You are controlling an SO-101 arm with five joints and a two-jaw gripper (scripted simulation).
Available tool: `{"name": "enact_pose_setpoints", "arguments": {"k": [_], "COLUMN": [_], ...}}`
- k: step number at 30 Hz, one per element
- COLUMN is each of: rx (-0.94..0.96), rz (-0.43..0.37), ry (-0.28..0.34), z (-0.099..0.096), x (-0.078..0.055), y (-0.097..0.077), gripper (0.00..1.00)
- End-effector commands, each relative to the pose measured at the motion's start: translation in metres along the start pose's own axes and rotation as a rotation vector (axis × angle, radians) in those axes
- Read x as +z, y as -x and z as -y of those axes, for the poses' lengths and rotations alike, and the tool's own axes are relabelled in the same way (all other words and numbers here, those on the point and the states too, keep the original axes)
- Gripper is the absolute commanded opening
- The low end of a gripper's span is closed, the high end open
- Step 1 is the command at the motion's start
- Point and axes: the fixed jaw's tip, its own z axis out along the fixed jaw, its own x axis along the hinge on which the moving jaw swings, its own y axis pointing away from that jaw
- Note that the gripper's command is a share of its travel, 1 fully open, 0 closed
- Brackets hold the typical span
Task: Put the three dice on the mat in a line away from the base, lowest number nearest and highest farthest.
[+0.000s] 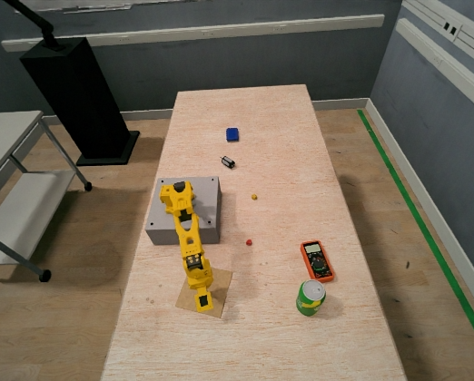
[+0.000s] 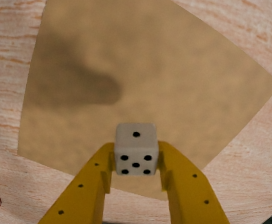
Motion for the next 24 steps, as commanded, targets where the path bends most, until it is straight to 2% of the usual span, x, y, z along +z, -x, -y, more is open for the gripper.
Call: {"name": "enact_pose_setpoints", "arguments": {"k": [1, 24], "rx": [-0.003, -0.003], "rz": [-0.029, -0.026], "ry": [0.0, 0.0], "z": [0.0024, 0.0023], "x": [0.0065, 0.0162], "y": [-0.005, -0.0058], "gripper": [0.0, 0.0]}}
